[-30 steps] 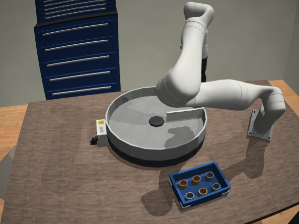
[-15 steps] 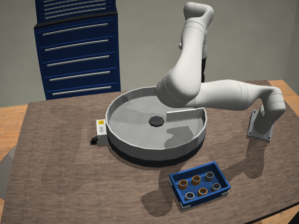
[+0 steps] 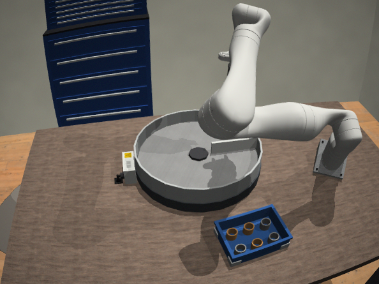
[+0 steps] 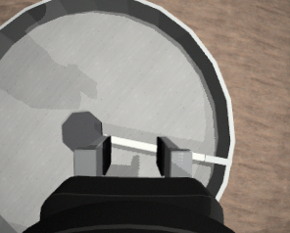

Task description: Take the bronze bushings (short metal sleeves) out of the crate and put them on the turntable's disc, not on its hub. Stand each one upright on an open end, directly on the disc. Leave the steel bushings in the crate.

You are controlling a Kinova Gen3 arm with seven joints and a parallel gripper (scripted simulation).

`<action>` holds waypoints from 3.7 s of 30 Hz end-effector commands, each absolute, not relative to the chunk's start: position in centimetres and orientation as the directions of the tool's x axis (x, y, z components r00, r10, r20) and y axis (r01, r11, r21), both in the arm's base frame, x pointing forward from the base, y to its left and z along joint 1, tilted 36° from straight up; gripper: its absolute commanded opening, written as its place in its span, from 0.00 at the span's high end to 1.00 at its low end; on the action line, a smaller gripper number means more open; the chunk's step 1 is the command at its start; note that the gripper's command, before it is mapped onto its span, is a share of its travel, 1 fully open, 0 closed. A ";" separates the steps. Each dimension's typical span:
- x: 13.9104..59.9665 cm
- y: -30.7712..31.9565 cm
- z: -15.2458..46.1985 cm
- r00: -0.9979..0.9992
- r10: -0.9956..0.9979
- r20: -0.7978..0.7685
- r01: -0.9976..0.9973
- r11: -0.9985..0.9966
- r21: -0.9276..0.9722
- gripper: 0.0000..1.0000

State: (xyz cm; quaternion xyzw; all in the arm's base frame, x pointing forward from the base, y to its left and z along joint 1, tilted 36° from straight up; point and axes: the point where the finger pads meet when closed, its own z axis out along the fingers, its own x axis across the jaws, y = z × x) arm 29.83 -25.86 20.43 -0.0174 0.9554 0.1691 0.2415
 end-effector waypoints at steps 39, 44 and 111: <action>46.7 -44.9 35.6 -0.570 -0.353 -0.742 0.162 0.837 -0.523 0.24; 46.7 -46.3 37.8 -0.557 -0.313 -0.769 0.273 0.806 -0.525 0.24; 37.0 -2.2 28.2 -0.879 0.276 -0.390 0.128 0.922 0.365 0.24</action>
